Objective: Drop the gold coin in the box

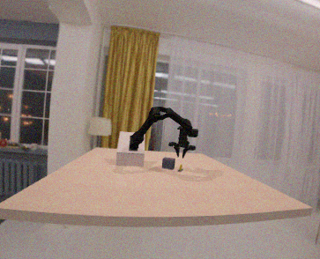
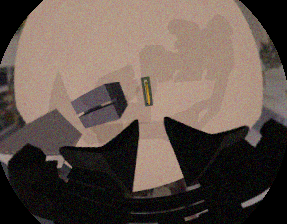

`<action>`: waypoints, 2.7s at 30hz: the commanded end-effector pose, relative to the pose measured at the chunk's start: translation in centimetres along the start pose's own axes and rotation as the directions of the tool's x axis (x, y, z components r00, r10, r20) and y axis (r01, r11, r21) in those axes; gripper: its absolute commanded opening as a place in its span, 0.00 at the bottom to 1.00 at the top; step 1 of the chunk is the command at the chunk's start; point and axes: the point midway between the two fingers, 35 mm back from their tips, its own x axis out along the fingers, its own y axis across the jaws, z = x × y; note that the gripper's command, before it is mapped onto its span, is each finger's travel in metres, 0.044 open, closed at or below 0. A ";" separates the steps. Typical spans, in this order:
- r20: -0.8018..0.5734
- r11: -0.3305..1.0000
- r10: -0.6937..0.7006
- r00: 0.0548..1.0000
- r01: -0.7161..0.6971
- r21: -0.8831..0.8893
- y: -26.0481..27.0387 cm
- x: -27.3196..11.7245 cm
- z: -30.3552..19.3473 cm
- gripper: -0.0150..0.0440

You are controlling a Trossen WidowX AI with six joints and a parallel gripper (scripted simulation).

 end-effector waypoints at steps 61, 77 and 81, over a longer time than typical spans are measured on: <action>0.000 0.998 -0.034 0.999 0.034 -0.060 -0.3 9.0 2.2 0.25; 0.004 0.998 -0.031 1.000 0.031 -0.060 -0.3 6.7 2.4 0.25; 0.005 0.998 -0.030 1.000 0.031 -0.060 -0.3 5.6 2.5 0.25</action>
